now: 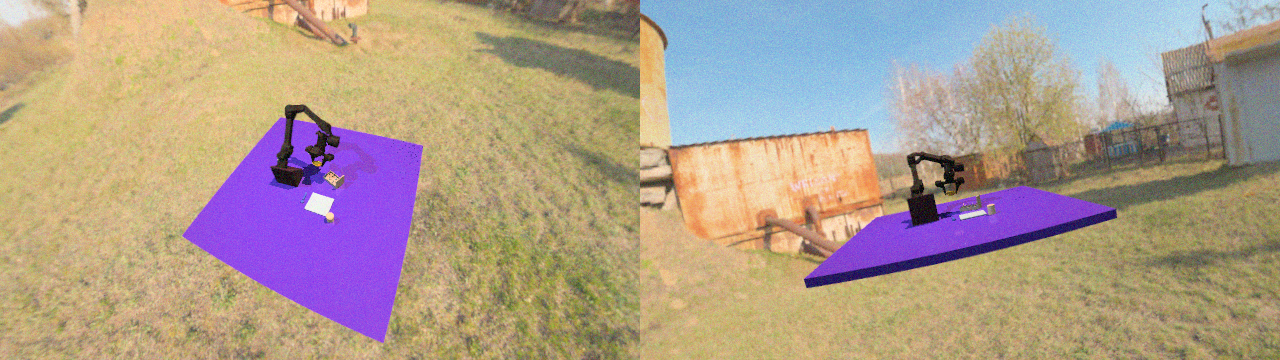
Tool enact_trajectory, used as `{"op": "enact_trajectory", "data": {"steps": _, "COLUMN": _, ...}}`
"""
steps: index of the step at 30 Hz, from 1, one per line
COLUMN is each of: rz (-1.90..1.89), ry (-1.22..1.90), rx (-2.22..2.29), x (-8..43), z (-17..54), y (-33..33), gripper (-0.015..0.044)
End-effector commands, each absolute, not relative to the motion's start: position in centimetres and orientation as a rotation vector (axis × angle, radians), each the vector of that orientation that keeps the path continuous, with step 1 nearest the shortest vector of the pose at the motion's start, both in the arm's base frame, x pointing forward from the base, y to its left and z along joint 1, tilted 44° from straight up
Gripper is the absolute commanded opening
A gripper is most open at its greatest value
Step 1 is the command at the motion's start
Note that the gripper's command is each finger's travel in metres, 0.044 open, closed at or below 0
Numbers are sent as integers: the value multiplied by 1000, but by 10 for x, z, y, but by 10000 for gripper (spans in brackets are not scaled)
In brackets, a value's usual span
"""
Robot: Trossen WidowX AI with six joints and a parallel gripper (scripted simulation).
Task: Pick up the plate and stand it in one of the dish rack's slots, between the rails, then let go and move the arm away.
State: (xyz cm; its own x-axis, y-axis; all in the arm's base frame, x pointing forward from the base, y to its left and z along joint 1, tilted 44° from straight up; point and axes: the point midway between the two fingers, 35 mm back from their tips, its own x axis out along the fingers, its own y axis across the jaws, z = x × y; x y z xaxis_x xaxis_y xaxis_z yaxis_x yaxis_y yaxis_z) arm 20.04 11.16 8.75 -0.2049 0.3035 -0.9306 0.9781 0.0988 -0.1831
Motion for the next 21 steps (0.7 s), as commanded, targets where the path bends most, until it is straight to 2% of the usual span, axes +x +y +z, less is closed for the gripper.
{"op": "enact_trajectory", "data": {"steps": 1, "rz": -1126, "ry": 1574, "rx": 1218, "x": 199, "z": 77, "y": 112, "gripper": 0}}
{"op": "enact_trajectory", "data": {"steps": 21, "rz": -945, "ry": 1242, "rx": 898, "x": 202, "z": 36, "y": 124, "gripper": 0}}
